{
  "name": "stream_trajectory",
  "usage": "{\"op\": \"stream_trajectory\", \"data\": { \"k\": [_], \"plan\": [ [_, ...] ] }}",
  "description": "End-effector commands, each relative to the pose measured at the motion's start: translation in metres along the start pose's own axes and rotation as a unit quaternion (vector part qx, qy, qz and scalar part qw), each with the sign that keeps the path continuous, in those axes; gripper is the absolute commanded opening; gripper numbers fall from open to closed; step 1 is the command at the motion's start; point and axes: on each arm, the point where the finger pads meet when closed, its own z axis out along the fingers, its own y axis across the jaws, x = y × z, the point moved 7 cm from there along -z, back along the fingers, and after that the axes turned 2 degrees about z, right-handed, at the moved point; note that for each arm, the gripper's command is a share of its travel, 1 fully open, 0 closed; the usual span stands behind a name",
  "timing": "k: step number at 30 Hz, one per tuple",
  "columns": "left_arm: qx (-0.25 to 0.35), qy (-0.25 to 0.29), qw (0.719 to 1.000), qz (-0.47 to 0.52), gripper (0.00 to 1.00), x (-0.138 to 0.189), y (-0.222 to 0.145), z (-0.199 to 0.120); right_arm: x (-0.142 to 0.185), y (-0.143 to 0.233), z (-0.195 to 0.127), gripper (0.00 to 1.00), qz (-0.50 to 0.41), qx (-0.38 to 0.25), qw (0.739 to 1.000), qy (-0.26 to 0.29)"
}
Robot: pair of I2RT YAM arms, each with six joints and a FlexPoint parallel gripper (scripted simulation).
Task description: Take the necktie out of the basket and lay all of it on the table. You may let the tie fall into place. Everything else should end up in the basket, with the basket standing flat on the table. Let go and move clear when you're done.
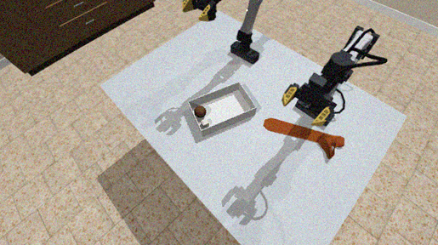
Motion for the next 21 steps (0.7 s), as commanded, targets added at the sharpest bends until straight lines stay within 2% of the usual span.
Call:
{"op": "stream_trajectory", "data": {
  "k": [1, 21],
  "plan": [
    [0.000, -0.007, 1.000, 0.005, 1.00, -0.002, -0.002, -0.004, -0.008, 0.000, -0.008, 1.00, 0.000, -0.001, 0.999, -0.033],
    [0.000, -0.007, 1.000, 0.005, 1.00, -0.002, -0.002, -0.004, 0.022, -0.001, -0.005, 1.00, 0.000, -0.001, 0.999, -0.033]
  ]
}}
